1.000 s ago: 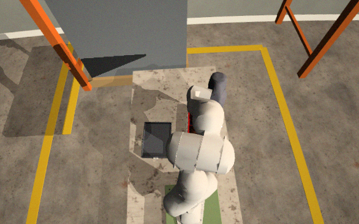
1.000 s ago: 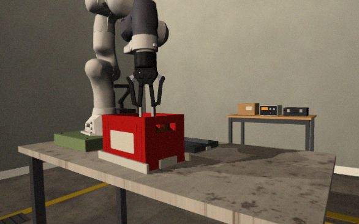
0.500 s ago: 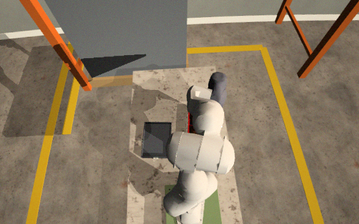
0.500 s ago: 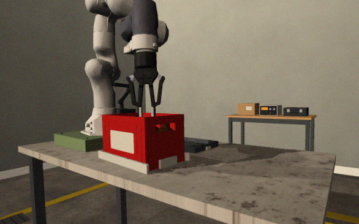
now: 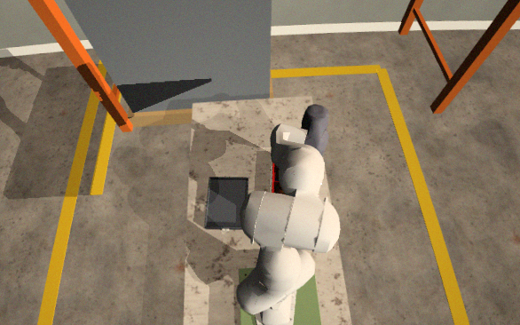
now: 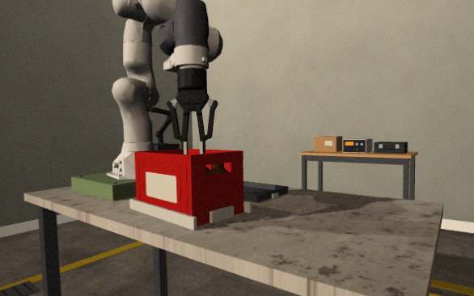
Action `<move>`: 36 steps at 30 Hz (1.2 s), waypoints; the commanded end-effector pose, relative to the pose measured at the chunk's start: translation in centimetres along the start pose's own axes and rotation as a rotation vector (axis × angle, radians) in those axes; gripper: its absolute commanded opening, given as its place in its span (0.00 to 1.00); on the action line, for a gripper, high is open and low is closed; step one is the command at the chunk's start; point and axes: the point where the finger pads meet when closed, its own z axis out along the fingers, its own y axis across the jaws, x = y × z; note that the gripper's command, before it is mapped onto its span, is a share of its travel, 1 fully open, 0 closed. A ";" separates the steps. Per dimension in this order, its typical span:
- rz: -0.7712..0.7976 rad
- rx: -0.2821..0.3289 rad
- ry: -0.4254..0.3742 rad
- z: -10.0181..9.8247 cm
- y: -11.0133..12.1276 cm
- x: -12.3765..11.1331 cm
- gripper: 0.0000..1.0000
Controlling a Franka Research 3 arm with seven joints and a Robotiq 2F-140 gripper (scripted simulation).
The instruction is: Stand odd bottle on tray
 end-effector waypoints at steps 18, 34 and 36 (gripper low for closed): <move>0.000 0.000 0.001 0.1 -0.1 0.0 0.44; 0.000 0.000 0.001 0.1 -0.1 0.0 0.44; 0.000 0.000 0.001 0.1 -0.1 0.0 0.44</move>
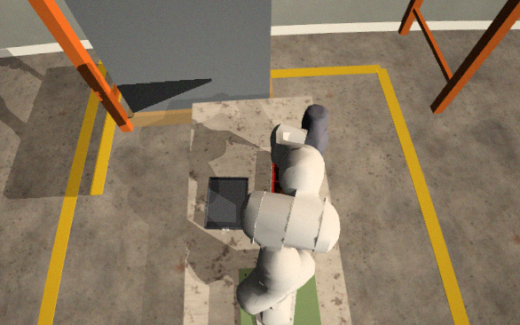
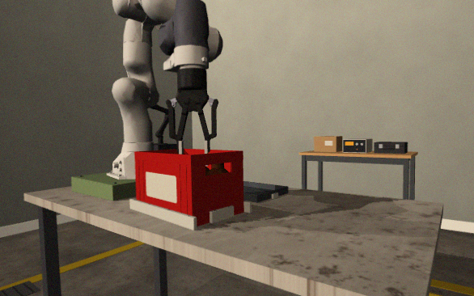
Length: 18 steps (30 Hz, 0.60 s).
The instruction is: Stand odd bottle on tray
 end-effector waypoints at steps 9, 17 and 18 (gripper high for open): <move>0.000 0.000 0.001 0.1 -0.1 0.0 0.44; 0.000 0.000 0.001 -0.2 -0.1 0.0 0.44; 0.000 0.000 0.001 -0.3 -0.1 0.0 0.44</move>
